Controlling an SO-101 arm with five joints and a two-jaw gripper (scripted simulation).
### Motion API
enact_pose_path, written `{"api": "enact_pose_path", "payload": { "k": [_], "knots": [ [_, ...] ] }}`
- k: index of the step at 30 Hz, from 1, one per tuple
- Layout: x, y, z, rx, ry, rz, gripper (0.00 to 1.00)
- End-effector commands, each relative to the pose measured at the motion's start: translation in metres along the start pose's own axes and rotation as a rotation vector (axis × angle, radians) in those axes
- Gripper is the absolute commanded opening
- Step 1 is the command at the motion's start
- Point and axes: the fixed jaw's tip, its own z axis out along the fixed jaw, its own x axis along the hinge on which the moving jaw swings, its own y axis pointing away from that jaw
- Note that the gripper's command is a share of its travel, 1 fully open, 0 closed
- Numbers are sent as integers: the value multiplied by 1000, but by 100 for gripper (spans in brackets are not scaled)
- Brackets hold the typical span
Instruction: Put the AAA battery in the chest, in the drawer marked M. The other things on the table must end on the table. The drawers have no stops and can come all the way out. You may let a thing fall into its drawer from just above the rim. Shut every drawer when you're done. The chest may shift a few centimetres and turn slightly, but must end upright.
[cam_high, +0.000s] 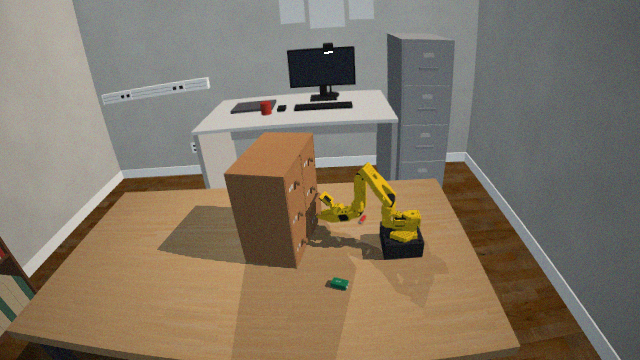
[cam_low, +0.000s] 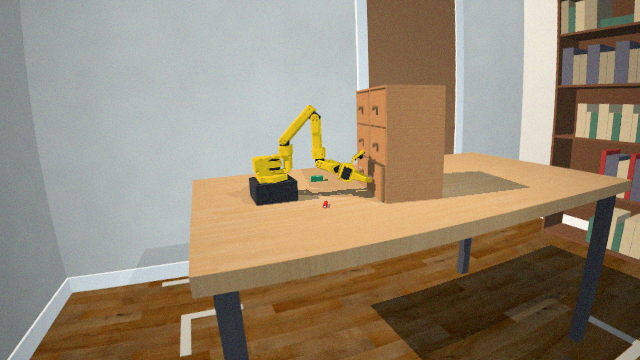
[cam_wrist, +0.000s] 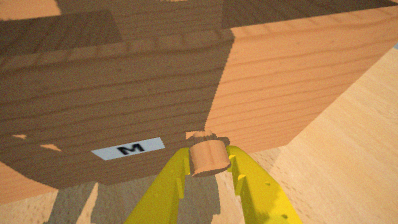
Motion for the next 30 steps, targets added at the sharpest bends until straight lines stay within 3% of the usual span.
{"api": "enact_pose_path", "payload": {
  "k": [1, 30],
  "knots": [
    [0, 0, -4, -1, -2, 2, 0],
    [2, -1, -9, 4, -2, 4, 0]
  ]
}}
